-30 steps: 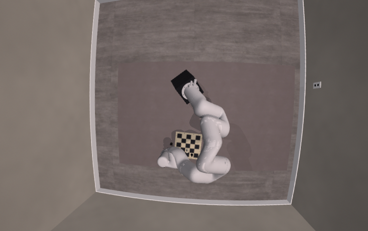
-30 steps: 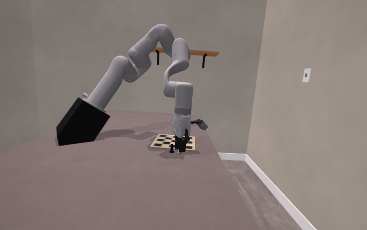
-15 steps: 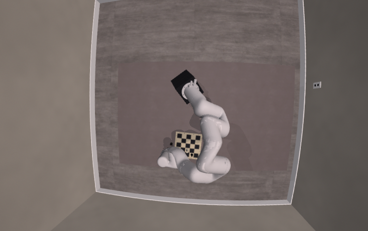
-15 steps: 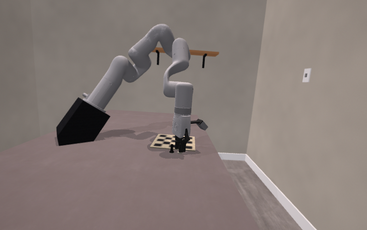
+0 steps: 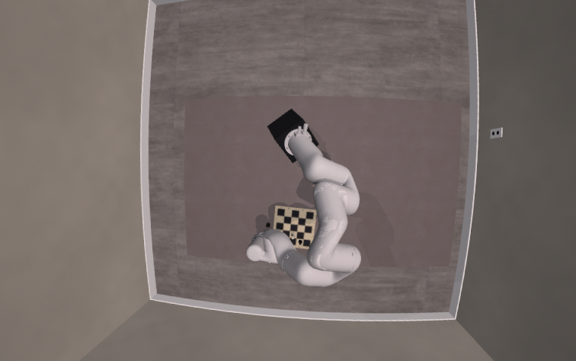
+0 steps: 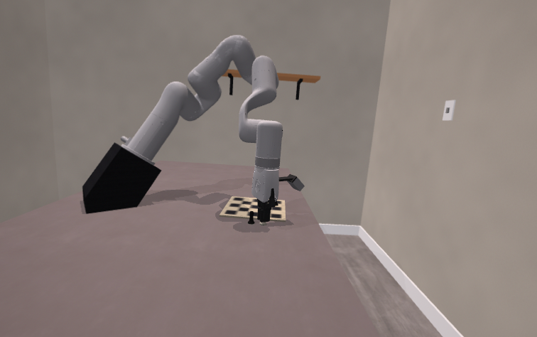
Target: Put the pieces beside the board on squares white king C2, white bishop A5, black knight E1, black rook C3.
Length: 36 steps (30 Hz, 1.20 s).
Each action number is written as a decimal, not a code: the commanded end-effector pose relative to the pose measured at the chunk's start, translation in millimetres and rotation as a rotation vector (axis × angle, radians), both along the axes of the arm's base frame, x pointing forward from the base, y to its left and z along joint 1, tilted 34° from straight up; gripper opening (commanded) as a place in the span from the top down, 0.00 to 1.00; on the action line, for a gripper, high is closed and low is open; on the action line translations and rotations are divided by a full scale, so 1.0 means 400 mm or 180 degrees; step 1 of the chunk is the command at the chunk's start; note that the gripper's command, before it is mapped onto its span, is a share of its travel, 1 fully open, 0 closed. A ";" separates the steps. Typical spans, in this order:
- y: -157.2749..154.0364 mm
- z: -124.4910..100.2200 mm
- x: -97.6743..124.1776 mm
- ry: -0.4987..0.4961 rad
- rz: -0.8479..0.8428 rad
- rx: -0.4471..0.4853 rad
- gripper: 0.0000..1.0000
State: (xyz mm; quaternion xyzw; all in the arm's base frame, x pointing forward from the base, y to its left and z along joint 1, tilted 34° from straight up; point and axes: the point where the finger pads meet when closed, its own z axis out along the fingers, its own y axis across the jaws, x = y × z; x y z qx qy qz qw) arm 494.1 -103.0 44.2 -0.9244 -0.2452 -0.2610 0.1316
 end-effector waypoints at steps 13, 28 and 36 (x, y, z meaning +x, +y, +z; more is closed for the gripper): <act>-0.002 0.003 0.002 -0.0008 -0.0004 -0.0004 1.00; -0.002 0.003 0.002 -0.0008 -0.0004 -0.0004 1.00; -0.015 0.033 -0.013 -0.0008 -0.0004 -0.0004 1.00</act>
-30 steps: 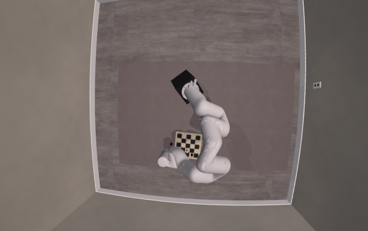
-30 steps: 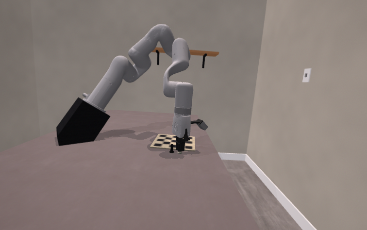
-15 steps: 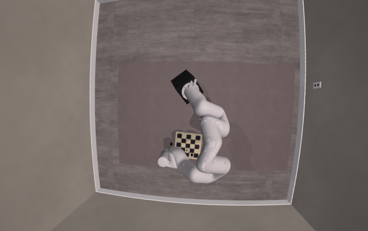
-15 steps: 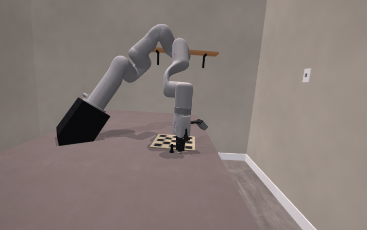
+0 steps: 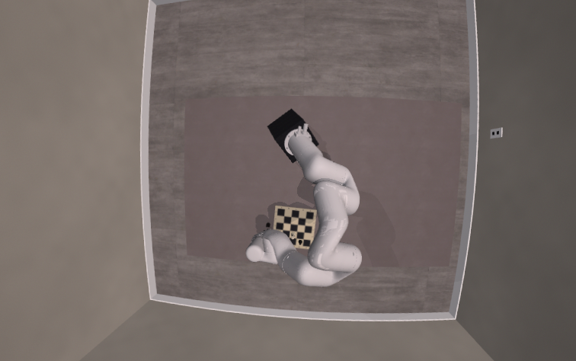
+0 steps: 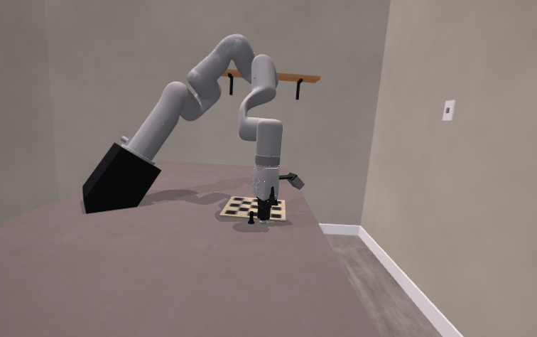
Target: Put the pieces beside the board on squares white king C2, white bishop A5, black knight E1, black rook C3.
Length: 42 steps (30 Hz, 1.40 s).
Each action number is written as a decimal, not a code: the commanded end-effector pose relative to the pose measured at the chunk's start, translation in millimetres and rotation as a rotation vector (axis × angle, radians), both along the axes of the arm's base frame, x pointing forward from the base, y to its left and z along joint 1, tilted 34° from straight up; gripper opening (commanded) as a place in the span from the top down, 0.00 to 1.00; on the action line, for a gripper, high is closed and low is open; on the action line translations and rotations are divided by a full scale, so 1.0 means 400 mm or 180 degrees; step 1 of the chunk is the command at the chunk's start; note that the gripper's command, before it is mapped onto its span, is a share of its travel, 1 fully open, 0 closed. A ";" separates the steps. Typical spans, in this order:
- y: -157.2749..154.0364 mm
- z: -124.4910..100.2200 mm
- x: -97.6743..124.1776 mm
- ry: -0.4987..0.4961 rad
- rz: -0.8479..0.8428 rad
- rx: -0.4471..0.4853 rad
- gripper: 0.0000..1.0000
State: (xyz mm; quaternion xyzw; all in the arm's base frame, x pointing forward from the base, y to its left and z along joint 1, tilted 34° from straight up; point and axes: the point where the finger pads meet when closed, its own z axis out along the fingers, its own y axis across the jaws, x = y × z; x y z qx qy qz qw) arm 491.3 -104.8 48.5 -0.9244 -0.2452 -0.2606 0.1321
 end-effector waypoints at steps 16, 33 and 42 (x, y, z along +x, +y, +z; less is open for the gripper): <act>-0.088 0.196 -0.094 -0.0012 -0.0005 -0.0006 1.00; 0.007 0.182 -0.255 -0.0204 0.0417 -0.0216 1.00; 0.072 0.148 -0.373 -0.0333 0.0715 -0.0369 1.00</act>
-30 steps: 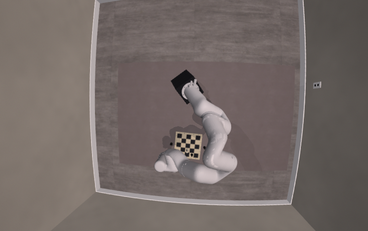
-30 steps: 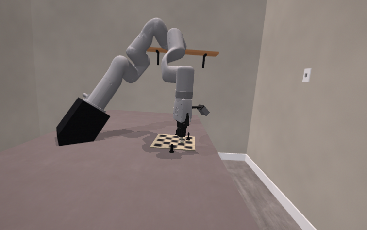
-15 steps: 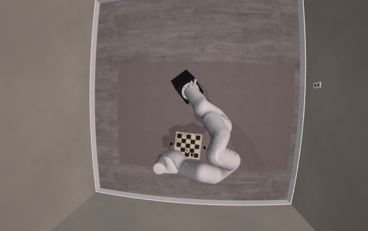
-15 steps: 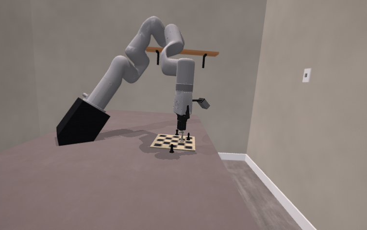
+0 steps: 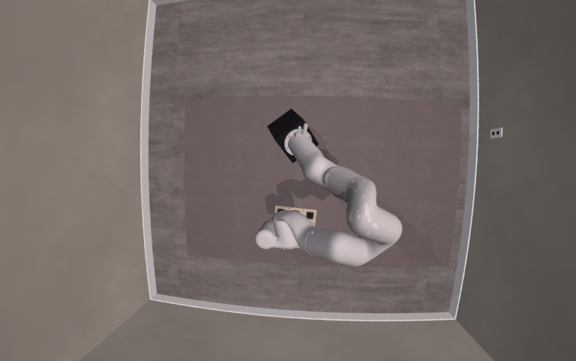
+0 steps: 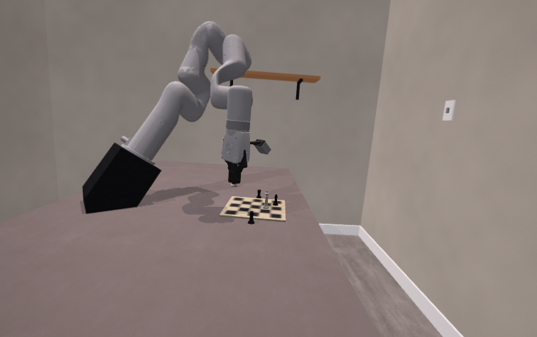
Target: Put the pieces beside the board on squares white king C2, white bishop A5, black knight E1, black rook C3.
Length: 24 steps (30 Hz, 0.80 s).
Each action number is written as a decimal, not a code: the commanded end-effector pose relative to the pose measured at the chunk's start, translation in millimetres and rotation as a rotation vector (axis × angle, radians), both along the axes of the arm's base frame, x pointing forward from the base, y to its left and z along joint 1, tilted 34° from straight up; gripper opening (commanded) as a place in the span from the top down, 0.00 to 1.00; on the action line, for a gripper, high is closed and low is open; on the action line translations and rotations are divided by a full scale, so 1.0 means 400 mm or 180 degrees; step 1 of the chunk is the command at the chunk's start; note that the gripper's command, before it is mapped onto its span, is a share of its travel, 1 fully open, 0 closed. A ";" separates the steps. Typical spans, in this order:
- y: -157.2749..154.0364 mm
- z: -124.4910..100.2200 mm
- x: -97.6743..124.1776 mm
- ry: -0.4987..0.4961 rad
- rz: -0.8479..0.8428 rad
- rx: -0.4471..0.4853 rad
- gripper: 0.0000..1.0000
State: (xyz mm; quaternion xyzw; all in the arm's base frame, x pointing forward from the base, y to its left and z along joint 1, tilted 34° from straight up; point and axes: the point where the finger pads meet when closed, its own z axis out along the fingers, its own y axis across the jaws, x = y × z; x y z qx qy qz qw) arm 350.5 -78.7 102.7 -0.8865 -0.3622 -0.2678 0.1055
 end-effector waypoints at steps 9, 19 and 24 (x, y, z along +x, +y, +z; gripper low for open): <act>0.007 0.013 -0.021 -0.0092 0.0017 -0.0052 1.00; 0.015 -0.005 -0.012 -0.0093 0.0017 -0.0052 1.00; 0.032 -0.042 0.007 -0.0093 0.0017 -0.0052 1.00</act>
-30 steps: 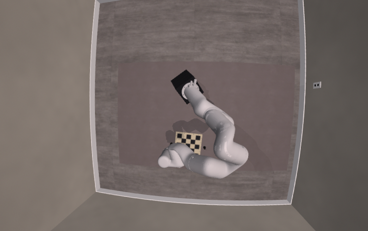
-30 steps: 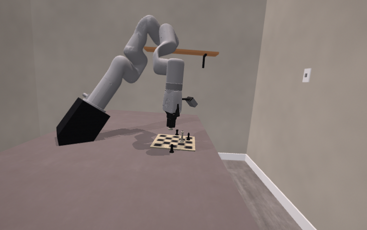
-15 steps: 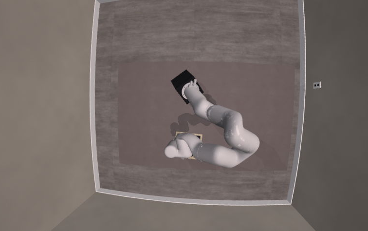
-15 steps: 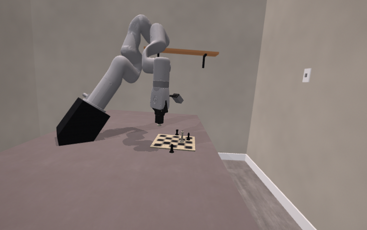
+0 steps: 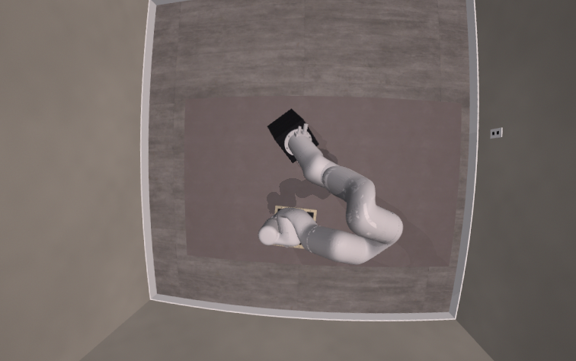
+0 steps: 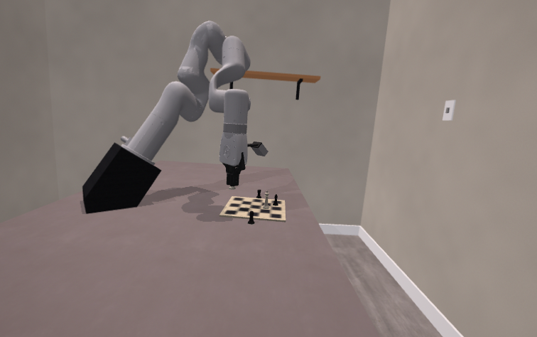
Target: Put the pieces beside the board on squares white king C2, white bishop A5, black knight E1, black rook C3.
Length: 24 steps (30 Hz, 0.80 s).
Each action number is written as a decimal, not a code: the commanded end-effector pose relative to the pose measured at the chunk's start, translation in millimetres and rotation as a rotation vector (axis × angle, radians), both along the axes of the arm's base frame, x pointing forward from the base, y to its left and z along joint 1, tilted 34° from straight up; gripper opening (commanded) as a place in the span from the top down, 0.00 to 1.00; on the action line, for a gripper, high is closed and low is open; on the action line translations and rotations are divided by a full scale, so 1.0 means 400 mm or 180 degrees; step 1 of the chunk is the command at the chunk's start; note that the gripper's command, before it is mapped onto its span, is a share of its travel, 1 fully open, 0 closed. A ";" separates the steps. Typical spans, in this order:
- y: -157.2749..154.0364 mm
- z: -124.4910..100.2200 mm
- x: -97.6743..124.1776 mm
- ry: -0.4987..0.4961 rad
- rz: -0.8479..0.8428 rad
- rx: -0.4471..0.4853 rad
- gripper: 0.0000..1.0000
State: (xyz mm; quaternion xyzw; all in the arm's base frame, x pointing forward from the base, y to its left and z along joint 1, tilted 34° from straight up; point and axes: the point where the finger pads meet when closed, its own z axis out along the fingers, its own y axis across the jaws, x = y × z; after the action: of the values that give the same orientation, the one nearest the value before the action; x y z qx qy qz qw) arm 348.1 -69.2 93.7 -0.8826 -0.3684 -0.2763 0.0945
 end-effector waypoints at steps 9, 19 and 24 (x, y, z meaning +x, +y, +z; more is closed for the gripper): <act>0.047 -0.105 0.056 -0.0009 -0.0002 -0.0001 1.00; 0.070 -0.154 0.080 -0.0009 -0.0002 -0.0001 1.00; 0.073 -0.161 0.084 -0.0009 -0.0002 -0.0001 1.00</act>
State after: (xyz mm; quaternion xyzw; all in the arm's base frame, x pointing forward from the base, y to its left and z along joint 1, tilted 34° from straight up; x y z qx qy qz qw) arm 380.2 -39.8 29.7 -0.8826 -0.3685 -0.2761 0.0949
